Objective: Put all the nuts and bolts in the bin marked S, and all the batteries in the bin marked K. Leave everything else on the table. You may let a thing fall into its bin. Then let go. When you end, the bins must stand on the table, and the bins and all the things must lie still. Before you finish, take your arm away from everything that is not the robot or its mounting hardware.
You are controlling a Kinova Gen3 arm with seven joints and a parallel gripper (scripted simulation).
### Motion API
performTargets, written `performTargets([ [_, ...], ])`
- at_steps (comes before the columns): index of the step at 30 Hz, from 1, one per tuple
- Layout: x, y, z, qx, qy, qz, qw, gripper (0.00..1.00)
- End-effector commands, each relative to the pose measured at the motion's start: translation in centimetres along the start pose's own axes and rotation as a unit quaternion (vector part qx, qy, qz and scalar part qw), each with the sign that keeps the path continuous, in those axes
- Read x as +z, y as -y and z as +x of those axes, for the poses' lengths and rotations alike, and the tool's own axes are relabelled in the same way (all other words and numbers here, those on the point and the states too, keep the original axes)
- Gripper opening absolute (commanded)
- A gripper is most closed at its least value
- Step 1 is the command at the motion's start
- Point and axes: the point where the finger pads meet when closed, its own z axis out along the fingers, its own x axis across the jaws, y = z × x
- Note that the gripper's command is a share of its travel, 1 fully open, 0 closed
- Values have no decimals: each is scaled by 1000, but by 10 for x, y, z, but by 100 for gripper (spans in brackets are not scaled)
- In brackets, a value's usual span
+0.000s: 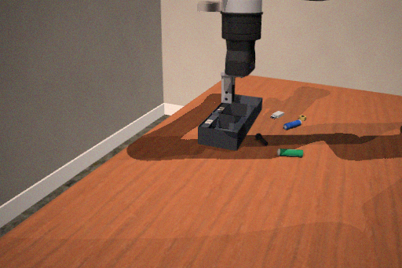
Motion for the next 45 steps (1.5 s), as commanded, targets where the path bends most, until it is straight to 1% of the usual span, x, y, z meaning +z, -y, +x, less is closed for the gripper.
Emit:
performTargets([
  [1,-28,7,3,-2,-4,13,1000,31],
  [11,-111,5,2,-2,-4,13,1000,31],
  [13,-111,5,2,-2,-4,13,1000,31],
  [14,-119,4,2,-2,-4,13,1000,31],
  [24,-119,4,2,-2,-4,13,1000,31],
  [25,-114,-1,6,-27,-4,13,1000,60],
  [28,-99,-16,19,-102,-5,12,995,60],
  [30,-99,-16,19,-102,-5,12,995,60],
  [31,-94,-21,24,-127,-6,12,992,60],
  [35,-75,-42,41,-221,-7,11,975,60],
  [45,-25,-93,84,-341,-10,-5,940,60],
])
